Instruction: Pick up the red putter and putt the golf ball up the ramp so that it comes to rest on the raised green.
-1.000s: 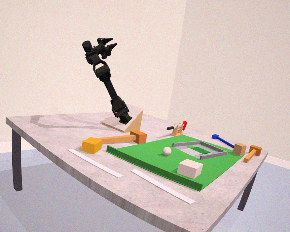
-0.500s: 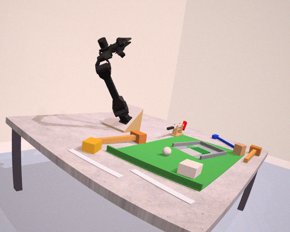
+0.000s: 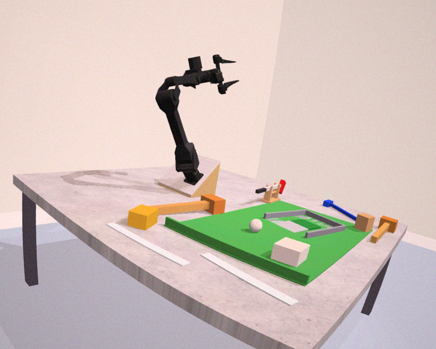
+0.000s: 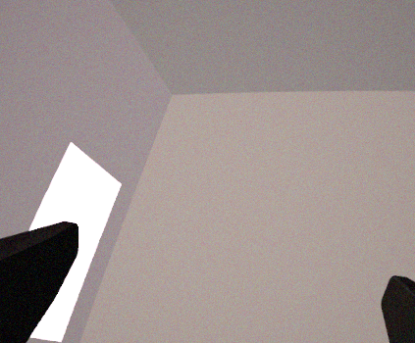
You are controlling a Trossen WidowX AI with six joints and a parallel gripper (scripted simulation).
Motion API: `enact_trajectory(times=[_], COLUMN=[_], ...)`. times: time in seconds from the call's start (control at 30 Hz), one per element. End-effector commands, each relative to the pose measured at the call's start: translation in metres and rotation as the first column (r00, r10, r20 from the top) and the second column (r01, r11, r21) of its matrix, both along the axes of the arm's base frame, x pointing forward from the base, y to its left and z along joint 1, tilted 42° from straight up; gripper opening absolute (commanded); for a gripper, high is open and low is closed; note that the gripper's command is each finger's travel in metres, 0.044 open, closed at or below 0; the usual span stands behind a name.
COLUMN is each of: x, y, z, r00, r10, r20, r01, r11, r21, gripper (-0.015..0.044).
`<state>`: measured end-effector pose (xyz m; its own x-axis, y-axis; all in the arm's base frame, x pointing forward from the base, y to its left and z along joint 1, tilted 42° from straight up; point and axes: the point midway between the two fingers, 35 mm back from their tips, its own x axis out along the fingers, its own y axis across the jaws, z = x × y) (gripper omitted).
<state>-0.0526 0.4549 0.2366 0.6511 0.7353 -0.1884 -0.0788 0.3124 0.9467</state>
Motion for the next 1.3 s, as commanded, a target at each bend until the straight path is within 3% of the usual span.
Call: enact_trajectory(times=[0.0,0.13,0.3,0.57,0.73,0.93,1.1,1.27], x=[0.057,0.095,0.144,0.211,0.246,0.274,0.285,0.286], y=[0.005,0.001,-0.014,-0.060,-0.102,-0.160,-0.211,-0.262], z=[-0.047,-0.076,-0.113,-0.173,-0.206,-0.239,-0.260,-0.276], r00=[0.974,0.943,0.902,0.842,0.777,0.632,0.434,0.165], r10=[0.066,0.158,0.310,0.535,0.604,0.593,0.524,0.439], r20=[0.215,0.293,0.300,0.068,-0.176,-0.499,-0.733,-0.883], r01=[0.022,0.056,0.090,0.050,-0.013,-0.104,-0.176,-0.226], r11=[0.923,0.792,0.546,0.048,-0.265,-0.573,-0.748,-0.855], r21=[-0.384,-0.607,-0.833,-0.998,-0.964,-0.813,-0.640,-0.467], gripper=[0.0440,0.0440,0.0440,0.0440,0.0440,0.0440,0.0440,0.0440])
